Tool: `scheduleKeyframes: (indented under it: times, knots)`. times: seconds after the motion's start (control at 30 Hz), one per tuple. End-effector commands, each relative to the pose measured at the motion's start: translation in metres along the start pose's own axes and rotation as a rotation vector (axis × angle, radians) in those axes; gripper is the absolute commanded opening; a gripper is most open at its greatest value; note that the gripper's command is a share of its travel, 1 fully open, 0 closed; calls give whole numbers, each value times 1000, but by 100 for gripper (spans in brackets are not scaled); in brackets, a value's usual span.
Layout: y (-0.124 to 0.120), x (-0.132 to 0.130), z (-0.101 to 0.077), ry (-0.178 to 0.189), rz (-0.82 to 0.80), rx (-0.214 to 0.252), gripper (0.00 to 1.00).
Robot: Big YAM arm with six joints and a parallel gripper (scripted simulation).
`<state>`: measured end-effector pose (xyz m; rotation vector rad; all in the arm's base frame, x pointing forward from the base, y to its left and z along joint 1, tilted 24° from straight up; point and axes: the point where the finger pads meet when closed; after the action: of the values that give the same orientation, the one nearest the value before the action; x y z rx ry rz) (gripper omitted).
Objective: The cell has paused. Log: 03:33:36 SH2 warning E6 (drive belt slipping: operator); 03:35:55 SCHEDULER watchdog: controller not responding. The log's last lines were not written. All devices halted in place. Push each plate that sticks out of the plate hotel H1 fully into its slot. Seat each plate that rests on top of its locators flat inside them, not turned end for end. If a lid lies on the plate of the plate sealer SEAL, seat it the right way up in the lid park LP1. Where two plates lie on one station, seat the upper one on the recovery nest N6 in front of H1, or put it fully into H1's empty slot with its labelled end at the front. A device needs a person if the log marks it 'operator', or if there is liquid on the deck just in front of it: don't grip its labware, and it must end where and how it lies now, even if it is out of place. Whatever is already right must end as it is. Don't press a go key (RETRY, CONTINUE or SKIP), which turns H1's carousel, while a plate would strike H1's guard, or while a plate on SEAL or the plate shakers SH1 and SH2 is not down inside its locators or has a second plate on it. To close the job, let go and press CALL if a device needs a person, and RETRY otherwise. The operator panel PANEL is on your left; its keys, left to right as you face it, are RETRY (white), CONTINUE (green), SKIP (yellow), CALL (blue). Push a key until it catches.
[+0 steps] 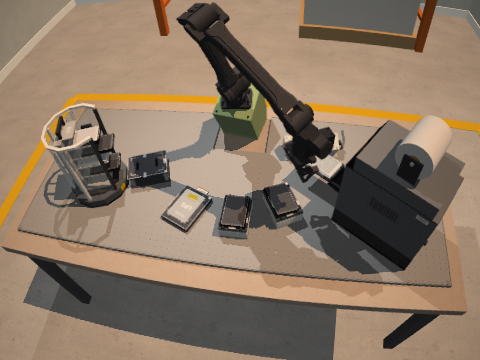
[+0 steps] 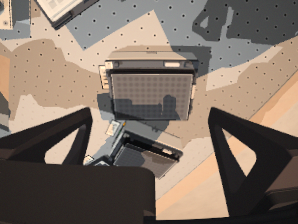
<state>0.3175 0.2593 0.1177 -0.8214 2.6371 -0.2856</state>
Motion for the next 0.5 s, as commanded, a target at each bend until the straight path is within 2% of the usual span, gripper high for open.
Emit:
scheduleKeyframes:
  times: [0.0, 0.03, 0.07, 0.47]
  knots:
    - [-1, -3, 10, 2, -4, -2, 100]
    - [0, -10, 8, -13, -1, -5, 100]
    - [-1, -3, 15, 2, -4, -2, 100]
    - [-1, -2, 47, 2, -4, -2, 100]
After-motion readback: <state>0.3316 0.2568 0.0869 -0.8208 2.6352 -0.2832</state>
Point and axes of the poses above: the point where the finger pads meet when closed, its own z axis out along the fingers, its own x axis across the jaws, y = z × x, and after that the axes turned 8 degrees about -z, right-handed
